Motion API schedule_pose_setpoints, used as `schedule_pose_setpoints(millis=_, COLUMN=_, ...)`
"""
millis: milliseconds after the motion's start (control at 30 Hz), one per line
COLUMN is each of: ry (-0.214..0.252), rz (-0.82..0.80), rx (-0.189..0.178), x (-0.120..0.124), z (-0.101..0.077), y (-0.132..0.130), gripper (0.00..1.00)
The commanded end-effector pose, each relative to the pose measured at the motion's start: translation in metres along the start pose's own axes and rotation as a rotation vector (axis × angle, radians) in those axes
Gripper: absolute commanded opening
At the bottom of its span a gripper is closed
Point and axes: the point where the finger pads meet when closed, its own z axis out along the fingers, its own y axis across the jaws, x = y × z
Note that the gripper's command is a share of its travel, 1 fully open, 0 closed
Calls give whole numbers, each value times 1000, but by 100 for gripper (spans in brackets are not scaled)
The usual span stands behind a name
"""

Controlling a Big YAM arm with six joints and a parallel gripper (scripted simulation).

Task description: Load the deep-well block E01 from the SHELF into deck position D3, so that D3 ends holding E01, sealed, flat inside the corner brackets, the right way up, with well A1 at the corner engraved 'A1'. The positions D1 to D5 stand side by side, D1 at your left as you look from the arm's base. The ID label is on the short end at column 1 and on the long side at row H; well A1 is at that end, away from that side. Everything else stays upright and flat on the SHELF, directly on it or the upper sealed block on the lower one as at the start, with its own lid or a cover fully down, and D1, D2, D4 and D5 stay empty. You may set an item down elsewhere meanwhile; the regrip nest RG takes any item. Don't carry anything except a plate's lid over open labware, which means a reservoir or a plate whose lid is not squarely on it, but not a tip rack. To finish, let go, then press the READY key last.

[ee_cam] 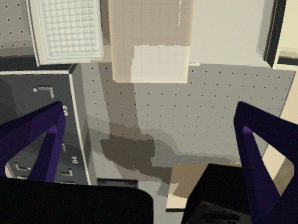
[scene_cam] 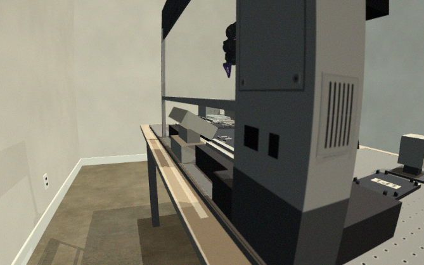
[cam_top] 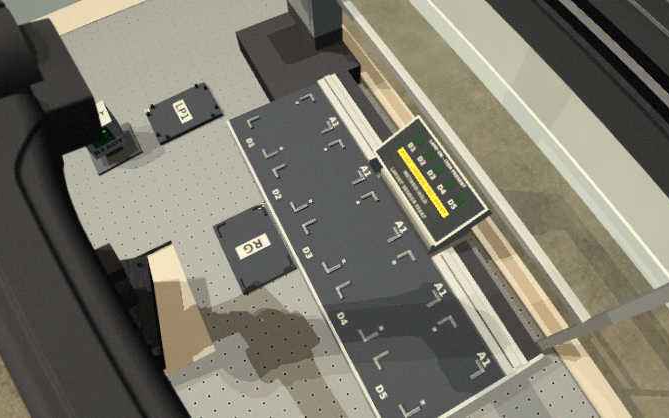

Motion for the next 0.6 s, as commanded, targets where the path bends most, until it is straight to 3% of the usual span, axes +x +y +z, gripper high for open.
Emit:
schedule_pose_setpoints(millis=0, ry=-63, rz=11, rx=-6, x=-18, z=-16, y=1, gripper=100)
schedule_pose_setpoints(millis=33, ry=-35, rz=18, rx=-2, x=-10, z=-4, y=-3, gripper=100)
schedule_pose_setpoints(millis=167, ry=-18, rz=3, rx=-1, x=-7, z=10, y=4, gripper=100)
schedule_pose_setpoints(millis=467, ry=-23, rz=1, rx=-3, x=-7, z=23, y=5, gripper=100)
schedule_pose_setpoints(millis=533, ry=-23, rz=1, rx=-3, x=-7, z=23, y=5, gripper=100)
schedule_pose_setpoints(millis=567, ry=-47, rz=7, rx=-5, x=-17, z=15, y=3, gripper=100)
